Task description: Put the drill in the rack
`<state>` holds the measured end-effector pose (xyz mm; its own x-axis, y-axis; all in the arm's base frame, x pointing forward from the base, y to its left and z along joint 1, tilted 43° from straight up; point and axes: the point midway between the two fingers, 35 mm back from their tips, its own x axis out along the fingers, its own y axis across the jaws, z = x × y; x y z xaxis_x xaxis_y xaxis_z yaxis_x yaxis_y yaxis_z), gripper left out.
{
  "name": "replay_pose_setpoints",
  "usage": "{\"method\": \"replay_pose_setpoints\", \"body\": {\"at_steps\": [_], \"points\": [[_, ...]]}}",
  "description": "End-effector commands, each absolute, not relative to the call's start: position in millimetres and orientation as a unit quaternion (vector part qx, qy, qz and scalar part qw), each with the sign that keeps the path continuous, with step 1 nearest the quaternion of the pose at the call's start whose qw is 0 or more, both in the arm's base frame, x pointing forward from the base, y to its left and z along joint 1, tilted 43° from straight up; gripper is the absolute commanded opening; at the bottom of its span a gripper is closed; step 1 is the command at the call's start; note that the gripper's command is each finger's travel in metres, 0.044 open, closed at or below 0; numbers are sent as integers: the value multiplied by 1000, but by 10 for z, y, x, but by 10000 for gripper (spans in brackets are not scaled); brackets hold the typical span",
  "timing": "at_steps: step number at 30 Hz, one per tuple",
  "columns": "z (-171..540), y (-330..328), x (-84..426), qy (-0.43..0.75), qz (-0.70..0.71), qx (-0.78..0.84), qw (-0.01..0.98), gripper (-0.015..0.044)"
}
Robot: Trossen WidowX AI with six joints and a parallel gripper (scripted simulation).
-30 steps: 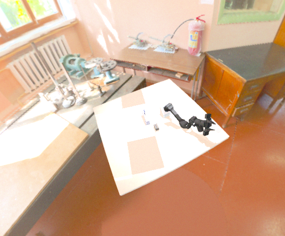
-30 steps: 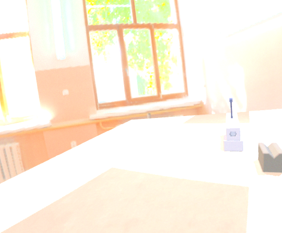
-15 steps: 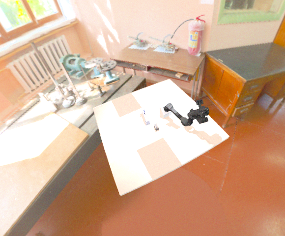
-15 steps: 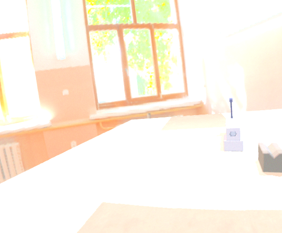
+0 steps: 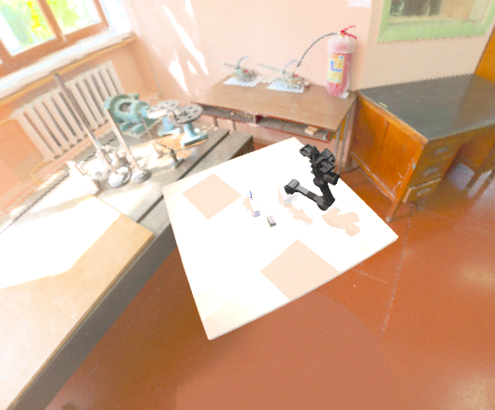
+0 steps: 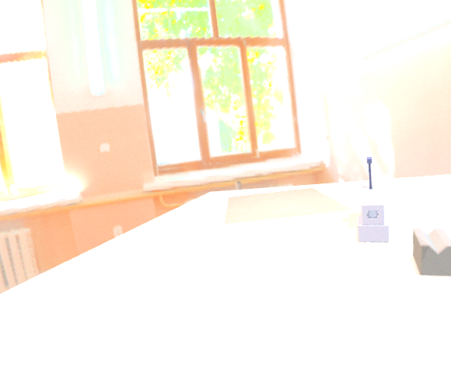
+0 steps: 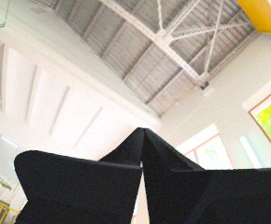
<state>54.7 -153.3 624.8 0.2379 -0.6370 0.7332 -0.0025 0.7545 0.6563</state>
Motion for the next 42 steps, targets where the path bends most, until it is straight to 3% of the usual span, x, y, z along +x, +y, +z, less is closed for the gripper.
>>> {"method": "replay_pose_setpoints", "body": {"at_steps": [1,10,21,31,42], "points": [[6044,-1865,690,-559,-229,328,726,0],[5304,-2704,1204,-470,-276,483,685,0],[3829,-3388,1986,-290,-349,688,567,0],[2267,-3288,2551,-105,-423,833,340,0],[784,-2422,2717,83,-538,839,-9,0]]}}
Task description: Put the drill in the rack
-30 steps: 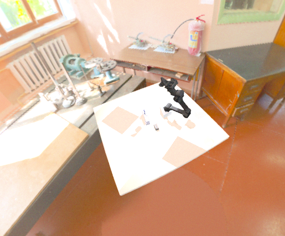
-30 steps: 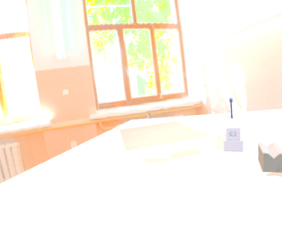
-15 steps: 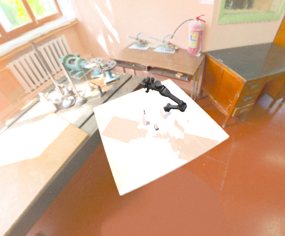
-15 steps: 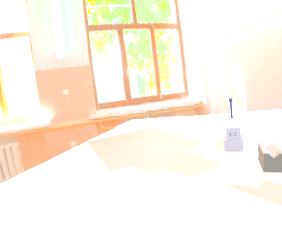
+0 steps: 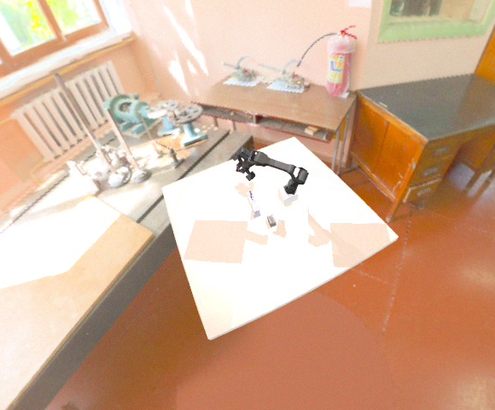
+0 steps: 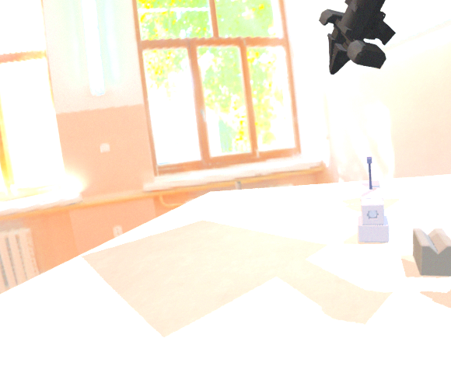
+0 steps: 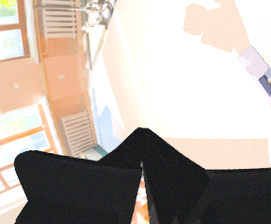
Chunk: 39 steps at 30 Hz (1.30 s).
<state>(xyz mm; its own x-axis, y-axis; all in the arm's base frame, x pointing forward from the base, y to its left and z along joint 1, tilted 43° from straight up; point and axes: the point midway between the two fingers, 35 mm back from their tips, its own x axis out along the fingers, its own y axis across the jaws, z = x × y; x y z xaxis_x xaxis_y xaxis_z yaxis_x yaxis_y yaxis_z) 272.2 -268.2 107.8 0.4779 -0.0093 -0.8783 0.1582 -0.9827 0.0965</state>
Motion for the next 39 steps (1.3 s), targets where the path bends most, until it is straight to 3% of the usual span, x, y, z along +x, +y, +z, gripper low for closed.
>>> {"method": "replay_pose_setpoints", "body": {"at_steps": [1,10,39], "points": [[675,-2310,2705,98,-551,828,-45,0],[103,-1384,2484,179,-654,657,-331,0],[-44,-1248,2500,180,-655,652,-336,0]]}}
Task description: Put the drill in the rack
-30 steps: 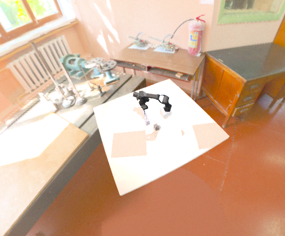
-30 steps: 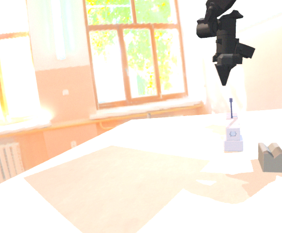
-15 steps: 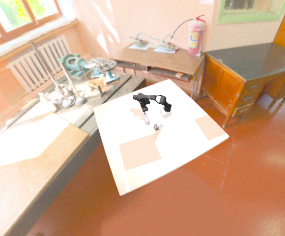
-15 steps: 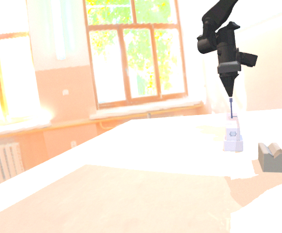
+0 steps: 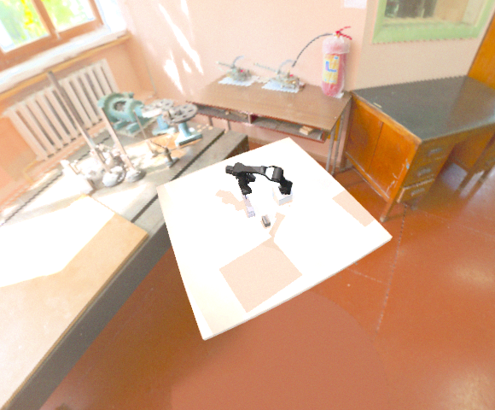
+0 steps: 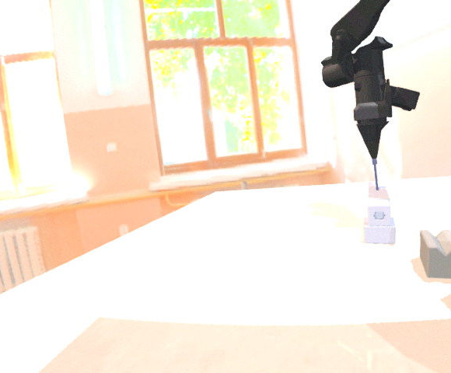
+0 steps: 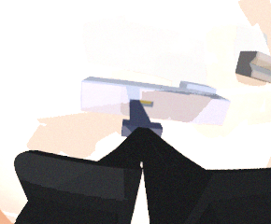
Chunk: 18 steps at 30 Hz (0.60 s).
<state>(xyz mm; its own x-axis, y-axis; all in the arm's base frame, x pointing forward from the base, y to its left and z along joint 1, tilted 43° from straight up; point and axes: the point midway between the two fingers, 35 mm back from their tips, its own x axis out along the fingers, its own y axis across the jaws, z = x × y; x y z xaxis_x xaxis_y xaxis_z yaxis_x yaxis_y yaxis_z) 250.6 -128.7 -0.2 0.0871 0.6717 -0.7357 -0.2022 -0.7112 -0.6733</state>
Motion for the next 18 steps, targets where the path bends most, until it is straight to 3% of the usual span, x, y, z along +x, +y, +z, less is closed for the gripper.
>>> {"method": "replay_pose_setpoints", "body": {"at_steps": [1,18], "points": [[-47,-1246,2501,-180,655,-652,336,0],[-80,-1205,2477,-180,655,-652,336,0]]}}
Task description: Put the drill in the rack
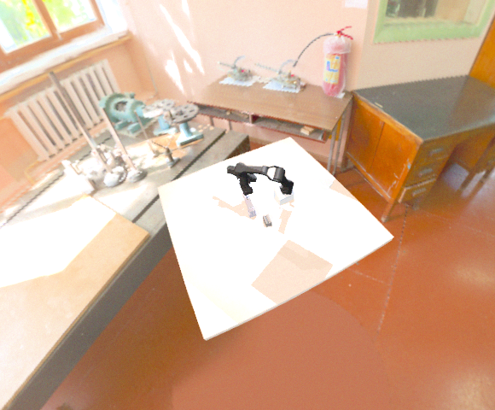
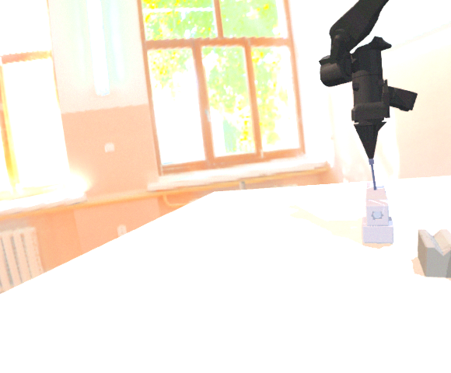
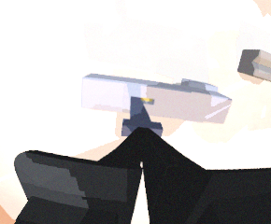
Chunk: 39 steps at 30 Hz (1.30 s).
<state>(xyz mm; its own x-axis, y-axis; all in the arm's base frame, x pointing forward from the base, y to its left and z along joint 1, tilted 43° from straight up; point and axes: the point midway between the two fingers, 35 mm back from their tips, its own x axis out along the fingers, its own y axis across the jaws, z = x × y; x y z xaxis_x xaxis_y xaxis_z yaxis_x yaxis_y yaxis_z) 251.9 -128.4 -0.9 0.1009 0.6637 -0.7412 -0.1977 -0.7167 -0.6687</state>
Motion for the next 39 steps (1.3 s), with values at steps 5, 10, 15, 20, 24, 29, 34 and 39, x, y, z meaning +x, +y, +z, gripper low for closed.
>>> {"method": "replay_pose_setpoints", "body": {"at_steps": [5,10,15,20,24,29,34,39], "points": [[-90,-1192,2464,-180,655,-652,336,0],[-100,-1182,2457,-180,655,-652,336,0],[-114,-1170,2455,-180,655,-652,336,0],[-128,-1158,2454,-180,655,-652,336,0],[-137,-1150,2453,-180,655,-652,336,0],[-150,-1138,2453,-180,655,-652,336,0],[-165,-1125,2452,-180,655,-652,336,0],[-181,-1110,2452,-180,655,-652,336,0]]}}
